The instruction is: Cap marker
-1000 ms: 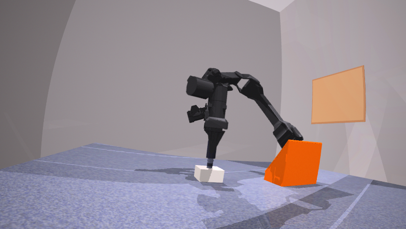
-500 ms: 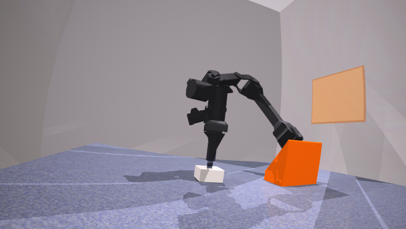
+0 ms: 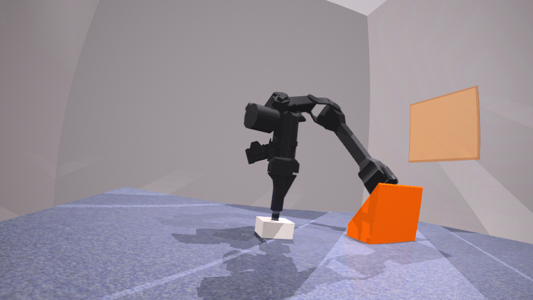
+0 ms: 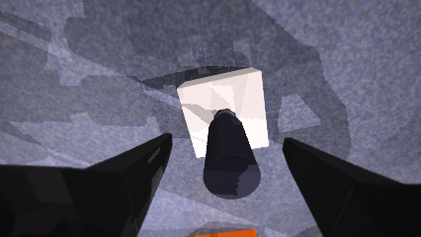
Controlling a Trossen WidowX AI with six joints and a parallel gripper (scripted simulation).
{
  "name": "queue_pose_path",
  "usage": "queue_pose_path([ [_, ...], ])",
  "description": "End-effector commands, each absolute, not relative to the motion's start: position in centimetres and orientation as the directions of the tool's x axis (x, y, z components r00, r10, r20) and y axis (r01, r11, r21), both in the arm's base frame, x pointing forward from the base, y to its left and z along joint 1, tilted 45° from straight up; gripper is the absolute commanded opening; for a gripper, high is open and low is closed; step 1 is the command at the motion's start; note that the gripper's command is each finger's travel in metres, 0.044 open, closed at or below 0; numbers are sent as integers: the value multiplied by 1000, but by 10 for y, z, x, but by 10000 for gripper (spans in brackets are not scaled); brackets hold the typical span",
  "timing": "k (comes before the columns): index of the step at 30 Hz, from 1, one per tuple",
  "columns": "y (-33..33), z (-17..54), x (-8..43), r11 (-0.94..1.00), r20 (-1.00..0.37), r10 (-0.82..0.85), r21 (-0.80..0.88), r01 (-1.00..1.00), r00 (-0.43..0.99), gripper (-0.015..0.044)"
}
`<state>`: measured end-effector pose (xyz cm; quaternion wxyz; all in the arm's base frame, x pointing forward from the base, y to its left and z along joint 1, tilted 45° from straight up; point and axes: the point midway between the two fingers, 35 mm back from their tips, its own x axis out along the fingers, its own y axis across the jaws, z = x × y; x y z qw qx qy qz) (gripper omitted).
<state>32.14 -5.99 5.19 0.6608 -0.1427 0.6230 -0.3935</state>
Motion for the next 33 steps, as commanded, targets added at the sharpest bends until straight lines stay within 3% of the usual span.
queue_pose_path([
  [1, -58, 54, 322, 650, -711, -698, -679, 343, -86, 440],
  [11, -7, 105, 328, 651, -713, -696, -678, 342, -87, 440],
  [16, -13, 98, 326, 701, -711, -698, -703, 121, -86, 309],
  [28, -13, 98, 326, 702, -710, -698, -704, 108, -86, 0],
  [33, -13, 98, 326, 702, -710, -698, -704, 108, -86, 0],
])
